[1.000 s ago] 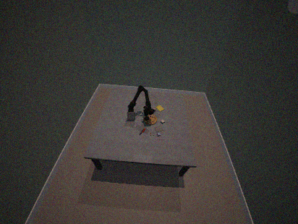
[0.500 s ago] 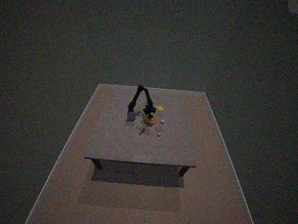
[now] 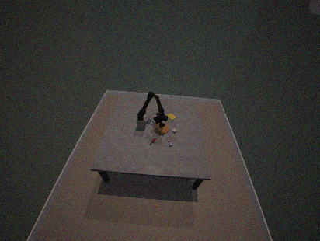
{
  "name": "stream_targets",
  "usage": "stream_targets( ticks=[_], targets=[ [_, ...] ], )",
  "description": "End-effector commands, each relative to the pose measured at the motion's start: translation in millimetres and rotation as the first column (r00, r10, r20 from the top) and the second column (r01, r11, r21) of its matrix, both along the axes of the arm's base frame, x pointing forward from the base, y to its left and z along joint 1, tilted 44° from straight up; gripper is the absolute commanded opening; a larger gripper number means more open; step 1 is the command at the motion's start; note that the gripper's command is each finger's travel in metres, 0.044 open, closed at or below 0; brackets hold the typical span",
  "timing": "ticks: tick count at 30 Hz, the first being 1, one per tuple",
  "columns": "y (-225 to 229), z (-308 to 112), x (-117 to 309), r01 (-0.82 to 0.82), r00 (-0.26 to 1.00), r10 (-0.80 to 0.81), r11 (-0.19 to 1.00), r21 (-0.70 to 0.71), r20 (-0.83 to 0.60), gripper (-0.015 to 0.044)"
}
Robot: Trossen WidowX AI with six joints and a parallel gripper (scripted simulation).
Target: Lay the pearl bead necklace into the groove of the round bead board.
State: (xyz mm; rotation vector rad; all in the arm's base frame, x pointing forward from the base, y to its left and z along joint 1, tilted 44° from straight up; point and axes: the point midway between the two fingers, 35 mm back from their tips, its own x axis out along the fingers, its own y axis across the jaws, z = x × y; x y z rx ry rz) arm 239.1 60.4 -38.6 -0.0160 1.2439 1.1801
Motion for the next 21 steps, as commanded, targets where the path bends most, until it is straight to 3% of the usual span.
stream_targets(
  ticks=[1, 21],
  targets=[
    [3, -3, -1, 0.002, 1.0, -0.002, 1.0, 0.001, -0.003, 0.031],
    [23, -24, -7, 0.001, 1.0, -0.001, 1.0, 0.005, -0.012, 0.031]
  ],
)
